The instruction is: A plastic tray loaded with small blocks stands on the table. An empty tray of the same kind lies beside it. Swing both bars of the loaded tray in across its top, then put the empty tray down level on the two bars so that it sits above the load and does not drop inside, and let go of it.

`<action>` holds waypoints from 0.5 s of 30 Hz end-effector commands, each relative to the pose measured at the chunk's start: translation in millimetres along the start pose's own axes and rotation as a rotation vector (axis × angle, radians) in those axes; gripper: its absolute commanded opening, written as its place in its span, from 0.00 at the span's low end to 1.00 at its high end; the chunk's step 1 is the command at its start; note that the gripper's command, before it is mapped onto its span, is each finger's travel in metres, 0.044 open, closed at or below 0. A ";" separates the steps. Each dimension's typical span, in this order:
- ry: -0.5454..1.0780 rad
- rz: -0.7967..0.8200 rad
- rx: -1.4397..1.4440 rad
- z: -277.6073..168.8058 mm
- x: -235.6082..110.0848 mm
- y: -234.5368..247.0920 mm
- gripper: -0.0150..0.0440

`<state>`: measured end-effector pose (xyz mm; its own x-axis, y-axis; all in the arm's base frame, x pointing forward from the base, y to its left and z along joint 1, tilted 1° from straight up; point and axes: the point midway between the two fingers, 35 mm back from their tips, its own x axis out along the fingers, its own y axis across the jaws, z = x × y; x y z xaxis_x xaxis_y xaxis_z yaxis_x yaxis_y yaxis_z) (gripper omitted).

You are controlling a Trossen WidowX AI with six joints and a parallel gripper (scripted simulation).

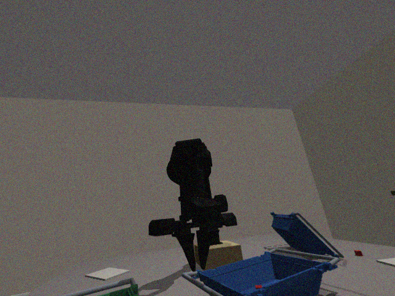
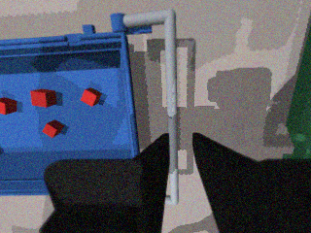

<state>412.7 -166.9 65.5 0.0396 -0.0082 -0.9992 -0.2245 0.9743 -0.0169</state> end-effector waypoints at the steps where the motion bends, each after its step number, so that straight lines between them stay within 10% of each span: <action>1: 0.010 0.016 -0.008 -0.3 23.2 3.4 0.40; 15: 0.011 0.017 -0.008 -1.8 50.6 5.3 0.40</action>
<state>412.0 -164.1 16.8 0.0249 -0.0005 -0.9997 -0.2291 0.9734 -0.0061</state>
